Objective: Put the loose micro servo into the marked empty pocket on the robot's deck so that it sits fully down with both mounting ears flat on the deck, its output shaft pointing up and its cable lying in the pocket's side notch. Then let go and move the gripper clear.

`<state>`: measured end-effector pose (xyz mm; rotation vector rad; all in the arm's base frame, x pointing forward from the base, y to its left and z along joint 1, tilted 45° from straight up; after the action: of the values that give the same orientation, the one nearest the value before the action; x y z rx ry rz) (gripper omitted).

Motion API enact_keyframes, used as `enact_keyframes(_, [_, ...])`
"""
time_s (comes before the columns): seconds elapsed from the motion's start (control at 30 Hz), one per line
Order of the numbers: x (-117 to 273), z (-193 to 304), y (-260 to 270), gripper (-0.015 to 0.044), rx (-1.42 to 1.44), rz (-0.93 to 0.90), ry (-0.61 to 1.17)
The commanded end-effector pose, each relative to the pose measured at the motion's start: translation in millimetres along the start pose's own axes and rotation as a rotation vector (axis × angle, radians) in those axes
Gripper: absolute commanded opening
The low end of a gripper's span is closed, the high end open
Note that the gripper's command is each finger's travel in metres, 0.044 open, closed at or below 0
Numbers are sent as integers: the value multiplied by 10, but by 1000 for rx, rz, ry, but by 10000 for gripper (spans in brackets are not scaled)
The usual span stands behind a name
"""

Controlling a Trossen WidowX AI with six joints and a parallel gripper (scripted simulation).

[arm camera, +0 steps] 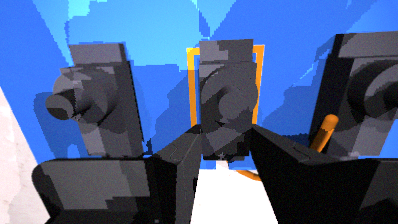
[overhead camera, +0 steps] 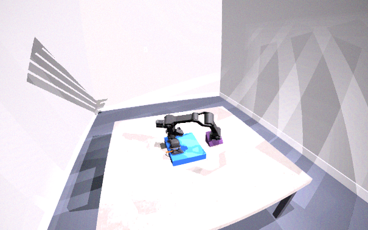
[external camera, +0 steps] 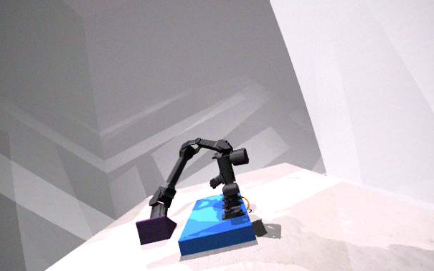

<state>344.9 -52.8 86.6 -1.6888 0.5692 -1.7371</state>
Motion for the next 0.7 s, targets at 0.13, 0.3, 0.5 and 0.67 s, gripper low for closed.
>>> enact_keyframes(0.13, [-1, -10, 5, 188, -2, 3, 5])
enact_keyframes(0.3, [269, -16, 0, 188, -2, 1, 4])
enact_keyframes(0.5, [322, -25, -4, 214, -6, 4, 11])
enact_keyframes(0.67, [612, -399, -5, 345, -9, -7, 7])
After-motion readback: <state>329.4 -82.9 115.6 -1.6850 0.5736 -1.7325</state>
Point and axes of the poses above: the point midway between the two fingers, 35 mm back from their tips, its own x axis back along the fingers, its own y axis across the jaws, z = x × y, the point moved 8 cm from there along x, back along the fingers, and after that the axes turned 7 degrees about x, right-handed, at the moved point
